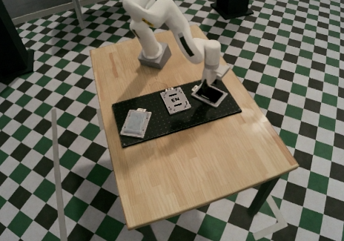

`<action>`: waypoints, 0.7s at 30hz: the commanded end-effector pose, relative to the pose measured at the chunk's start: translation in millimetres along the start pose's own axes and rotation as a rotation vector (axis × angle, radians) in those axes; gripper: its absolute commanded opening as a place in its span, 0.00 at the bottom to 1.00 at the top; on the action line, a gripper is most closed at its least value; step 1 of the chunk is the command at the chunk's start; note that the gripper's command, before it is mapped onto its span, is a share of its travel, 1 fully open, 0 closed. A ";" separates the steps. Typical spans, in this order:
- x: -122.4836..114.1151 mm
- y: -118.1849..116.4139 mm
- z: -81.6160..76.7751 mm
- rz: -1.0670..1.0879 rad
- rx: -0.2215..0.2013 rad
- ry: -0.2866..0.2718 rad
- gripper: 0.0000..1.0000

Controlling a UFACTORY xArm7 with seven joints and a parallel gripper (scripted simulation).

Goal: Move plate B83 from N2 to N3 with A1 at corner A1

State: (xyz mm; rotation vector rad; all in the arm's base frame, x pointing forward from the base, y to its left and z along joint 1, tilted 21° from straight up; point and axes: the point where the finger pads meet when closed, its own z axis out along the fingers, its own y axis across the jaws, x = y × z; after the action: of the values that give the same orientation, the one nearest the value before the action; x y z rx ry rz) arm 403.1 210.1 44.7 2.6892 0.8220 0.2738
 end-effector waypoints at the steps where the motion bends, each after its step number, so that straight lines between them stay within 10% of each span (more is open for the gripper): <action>1: 1.9 -0.4 8.1 0.000 0.001 0.005 1.00; 21: 1.9 -0.4 15.5 0.000 0.001 0.005 1.00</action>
State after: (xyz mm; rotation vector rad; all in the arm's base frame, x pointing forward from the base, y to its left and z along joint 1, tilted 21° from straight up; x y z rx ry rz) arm 407.7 206.3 29.6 2.6891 0.8218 0.2743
